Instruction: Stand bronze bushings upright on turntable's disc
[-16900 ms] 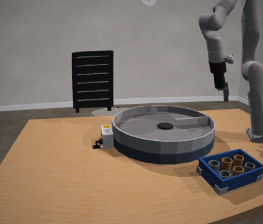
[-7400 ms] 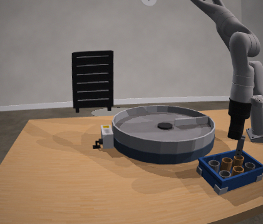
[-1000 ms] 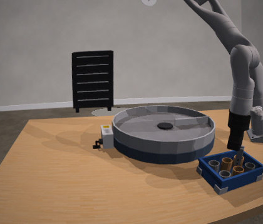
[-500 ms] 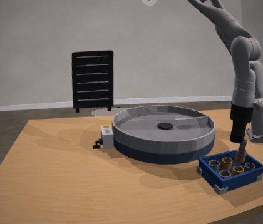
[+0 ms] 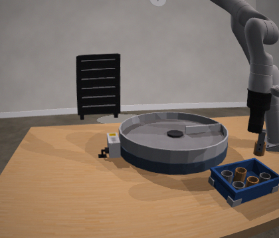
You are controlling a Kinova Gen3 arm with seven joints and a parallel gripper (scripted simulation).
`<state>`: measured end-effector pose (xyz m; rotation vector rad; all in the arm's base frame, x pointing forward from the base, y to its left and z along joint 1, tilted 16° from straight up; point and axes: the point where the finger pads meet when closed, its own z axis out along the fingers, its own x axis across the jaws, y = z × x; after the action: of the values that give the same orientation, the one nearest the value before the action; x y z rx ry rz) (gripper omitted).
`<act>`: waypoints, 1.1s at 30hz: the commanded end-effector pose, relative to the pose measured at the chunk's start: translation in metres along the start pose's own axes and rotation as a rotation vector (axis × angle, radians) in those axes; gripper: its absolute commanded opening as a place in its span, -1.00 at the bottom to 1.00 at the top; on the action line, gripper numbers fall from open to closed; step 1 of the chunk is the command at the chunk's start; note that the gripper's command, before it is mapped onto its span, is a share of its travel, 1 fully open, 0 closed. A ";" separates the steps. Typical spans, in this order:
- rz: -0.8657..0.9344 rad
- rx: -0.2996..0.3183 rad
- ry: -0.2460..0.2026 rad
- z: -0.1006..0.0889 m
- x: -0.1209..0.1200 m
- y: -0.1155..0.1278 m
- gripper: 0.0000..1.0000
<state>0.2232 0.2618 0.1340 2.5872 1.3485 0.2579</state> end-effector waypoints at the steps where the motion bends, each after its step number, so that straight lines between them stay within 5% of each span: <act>1: 0.015 -0.010 0.023 -0.015 0.006 0.006 -1.00; 33: 0.015 -0.010 0.023 -0.027 0.006 0.006 -1.00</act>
<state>0.2246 0.2657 0.1616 2.5944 1.3316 0.2945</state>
